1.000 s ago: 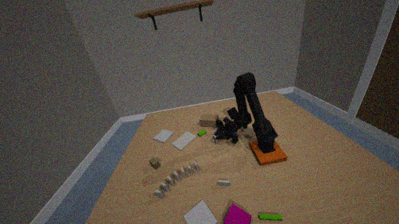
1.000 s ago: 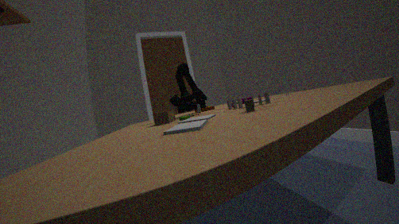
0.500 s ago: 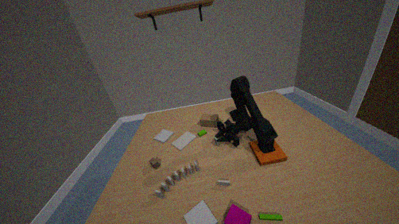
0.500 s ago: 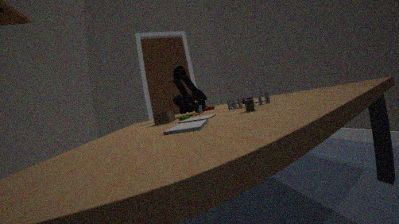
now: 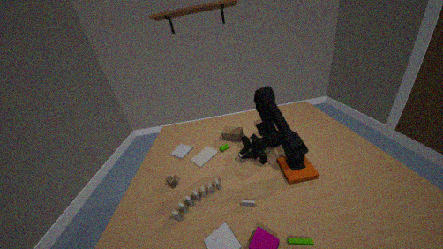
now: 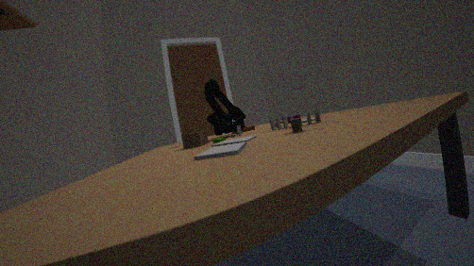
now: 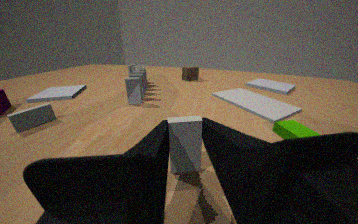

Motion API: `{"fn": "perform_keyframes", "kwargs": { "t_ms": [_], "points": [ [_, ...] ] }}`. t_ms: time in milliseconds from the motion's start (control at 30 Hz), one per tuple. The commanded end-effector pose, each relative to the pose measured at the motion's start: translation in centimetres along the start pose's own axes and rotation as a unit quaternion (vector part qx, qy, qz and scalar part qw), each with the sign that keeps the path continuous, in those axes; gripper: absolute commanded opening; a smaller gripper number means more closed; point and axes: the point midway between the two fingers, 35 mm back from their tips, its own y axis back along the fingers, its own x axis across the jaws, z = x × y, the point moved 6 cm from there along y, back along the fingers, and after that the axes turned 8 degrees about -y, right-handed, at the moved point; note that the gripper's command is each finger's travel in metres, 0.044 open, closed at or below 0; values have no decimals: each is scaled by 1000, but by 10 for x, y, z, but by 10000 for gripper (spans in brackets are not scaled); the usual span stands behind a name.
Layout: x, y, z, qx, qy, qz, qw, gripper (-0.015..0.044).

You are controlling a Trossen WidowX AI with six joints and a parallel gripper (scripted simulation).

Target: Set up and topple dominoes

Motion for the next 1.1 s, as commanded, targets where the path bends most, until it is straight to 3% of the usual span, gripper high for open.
{"fn": "perform_keyframes", "kwargs": {
  "t_ms": [0, 367, 833, 1067],
  "points": [
    [1, 0, 0, 0, -2, 1, 1000, 160],
    [1, 0, 0, 0, -2, 1, 1000, 440],
    [4, 3, 47, 0, 0, 0, 1000, 440],
    [1, 0, 50, 7, -7, -2, 1000, 440]
  ]
}}
